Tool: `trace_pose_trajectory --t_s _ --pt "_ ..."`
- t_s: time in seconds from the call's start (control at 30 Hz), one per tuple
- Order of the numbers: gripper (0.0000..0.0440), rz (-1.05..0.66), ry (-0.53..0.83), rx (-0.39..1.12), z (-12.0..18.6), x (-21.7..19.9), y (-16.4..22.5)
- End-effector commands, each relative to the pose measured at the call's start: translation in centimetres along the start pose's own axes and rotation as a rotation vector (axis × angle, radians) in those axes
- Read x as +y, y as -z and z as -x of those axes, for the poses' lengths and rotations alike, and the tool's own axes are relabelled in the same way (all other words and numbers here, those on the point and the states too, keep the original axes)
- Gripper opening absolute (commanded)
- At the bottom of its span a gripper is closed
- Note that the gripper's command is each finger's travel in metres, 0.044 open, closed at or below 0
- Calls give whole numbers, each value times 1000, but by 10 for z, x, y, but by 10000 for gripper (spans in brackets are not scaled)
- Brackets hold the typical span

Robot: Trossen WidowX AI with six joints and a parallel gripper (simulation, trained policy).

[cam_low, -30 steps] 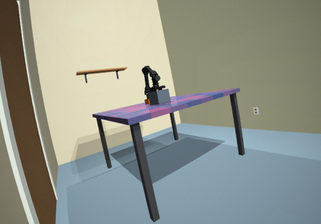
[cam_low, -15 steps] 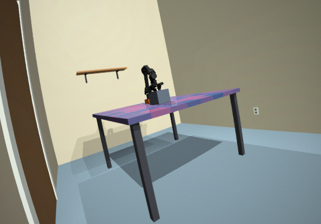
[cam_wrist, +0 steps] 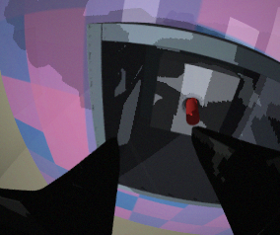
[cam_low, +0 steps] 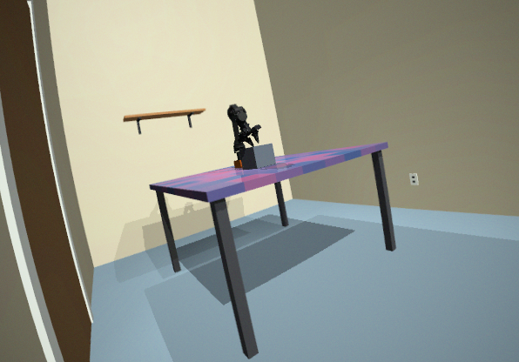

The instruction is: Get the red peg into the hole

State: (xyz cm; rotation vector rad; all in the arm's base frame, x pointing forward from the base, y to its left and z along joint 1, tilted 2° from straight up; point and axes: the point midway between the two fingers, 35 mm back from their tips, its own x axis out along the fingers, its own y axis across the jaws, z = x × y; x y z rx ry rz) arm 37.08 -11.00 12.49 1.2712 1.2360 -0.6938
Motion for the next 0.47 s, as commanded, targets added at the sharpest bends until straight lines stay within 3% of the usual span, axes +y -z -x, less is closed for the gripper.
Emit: trace_pose_trajectory --t_s 0.0,0.43 --pt "239 9 -34 7 10 6 -4" --pt "257 81 -189 -7 60 34 -17"
